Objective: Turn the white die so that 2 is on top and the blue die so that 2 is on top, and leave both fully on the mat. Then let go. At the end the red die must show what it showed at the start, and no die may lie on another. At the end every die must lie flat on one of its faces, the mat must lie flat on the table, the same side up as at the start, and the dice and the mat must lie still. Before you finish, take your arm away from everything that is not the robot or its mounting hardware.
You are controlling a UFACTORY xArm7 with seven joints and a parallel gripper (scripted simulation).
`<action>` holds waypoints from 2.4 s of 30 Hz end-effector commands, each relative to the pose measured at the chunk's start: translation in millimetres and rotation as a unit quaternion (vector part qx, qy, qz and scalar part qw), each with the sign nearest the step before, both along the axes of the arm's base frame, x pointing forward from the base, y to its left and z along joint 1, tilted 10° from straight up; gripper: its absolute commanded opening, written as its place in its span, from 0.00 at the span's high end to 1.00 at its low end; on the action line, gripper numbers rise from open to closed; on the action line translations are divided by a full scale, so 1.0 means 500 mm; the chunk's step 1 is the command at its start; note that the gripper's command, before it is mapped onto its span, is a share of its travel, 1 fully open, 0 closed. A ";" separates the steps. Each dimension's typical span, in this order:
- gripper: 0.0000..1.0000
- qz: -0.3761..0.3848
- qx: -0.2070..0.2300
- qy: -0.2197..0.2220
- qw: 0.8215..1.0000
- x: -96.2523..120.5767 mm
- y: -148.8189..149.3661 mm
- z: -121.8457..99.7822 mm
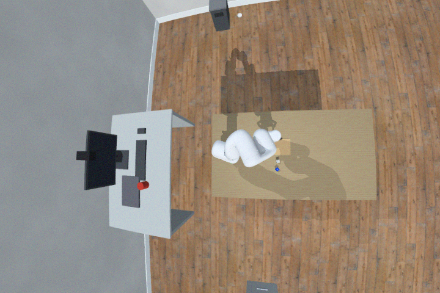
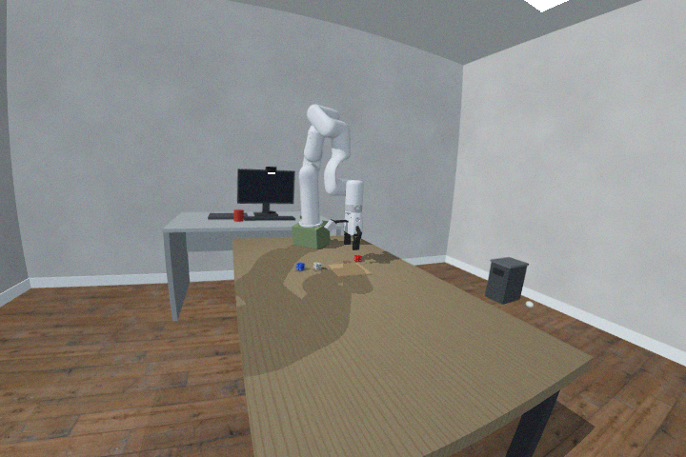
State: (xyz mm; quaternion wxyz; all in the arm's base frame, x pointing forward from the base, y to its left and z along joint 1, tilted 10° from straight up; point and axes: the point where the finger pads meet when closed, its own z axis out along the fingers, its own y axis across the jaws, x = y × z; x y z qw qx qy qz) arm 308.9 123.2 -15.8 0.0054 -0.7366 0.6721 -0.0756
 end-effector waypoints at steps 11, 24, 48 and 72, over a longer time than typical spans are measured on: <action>0.00 -0.001 -0.007 -0.004 1.000 -0.006 0.007 0.063; 0.00 -0.001 -0.007 -0.004 1.000 -0.012 0.012 0.112; 0.00 -0.001 -0.007 -0.004 1.000 -0.020 0.019 0.168; 0.00 0.035 -0.006 0.000 0.999 0.070 -0.096 0.193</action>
